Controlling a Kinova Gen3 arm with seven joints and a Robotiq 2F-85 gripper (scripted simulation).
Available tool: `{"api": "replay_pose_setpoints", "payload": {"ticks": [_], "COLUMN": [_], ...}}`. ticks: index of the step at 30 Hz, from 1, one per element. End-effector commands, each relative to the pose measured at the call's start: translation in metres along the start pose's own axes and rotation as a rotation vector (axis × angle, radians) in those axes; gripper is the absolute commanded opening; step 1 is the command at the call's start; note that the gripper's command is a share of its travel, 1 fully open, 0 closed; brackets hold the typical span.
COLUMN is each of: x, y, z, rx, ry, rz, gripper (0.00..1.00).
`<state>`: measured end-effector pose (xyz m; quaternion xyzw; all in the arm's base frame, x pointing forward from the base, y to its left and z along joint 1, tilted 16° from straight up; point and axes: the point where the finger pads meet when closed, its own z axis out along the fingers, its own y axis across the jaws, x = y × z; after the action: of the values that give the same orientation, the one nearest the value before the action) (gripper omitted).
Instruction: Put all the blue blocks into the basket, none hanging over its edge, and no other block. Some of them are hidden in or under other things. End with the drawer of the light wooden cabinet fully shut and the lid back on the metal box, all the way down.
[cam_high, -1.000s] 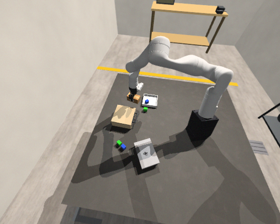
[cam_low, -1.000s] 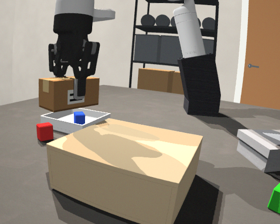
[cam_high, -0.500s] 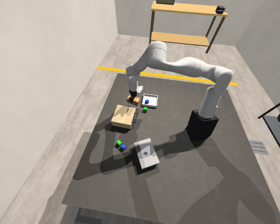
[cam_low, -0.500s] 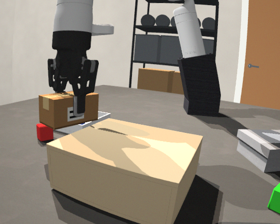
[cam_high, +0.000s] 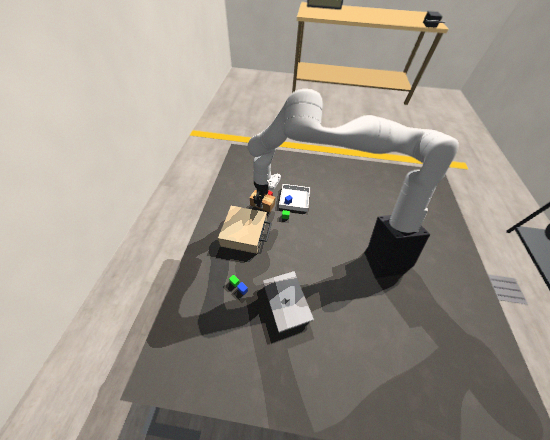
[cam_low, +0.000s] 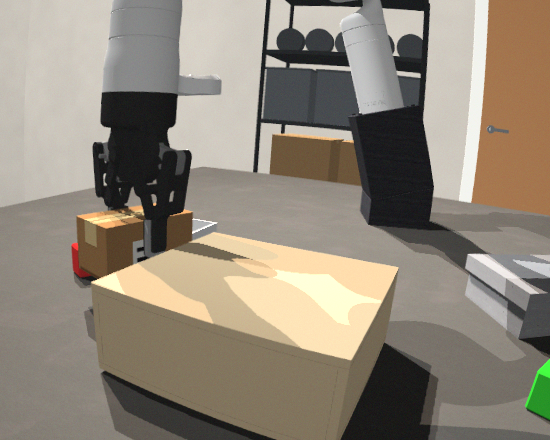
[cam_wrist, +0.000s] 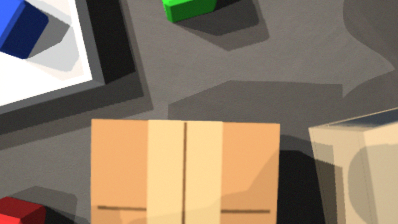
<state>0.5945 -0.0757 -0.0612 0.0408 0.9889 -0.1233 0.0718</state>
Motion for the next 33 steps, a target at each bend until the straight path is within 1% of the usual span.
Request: {"api": "replay_pose_setpoints", "payload": {"ticks": [1,14,33], "x": [-0.001,-0.001,-0.001], "y": [0.0,0.0,0.0], "z": [0.003,0.021,0.029], "rx": [-0.001,-0.001,-0.001], "ry": [-0.002,-0.002,-0.002], "rz": [0.0,0.0,0.0], "gripper": [0.67,0.67,0.67]}}
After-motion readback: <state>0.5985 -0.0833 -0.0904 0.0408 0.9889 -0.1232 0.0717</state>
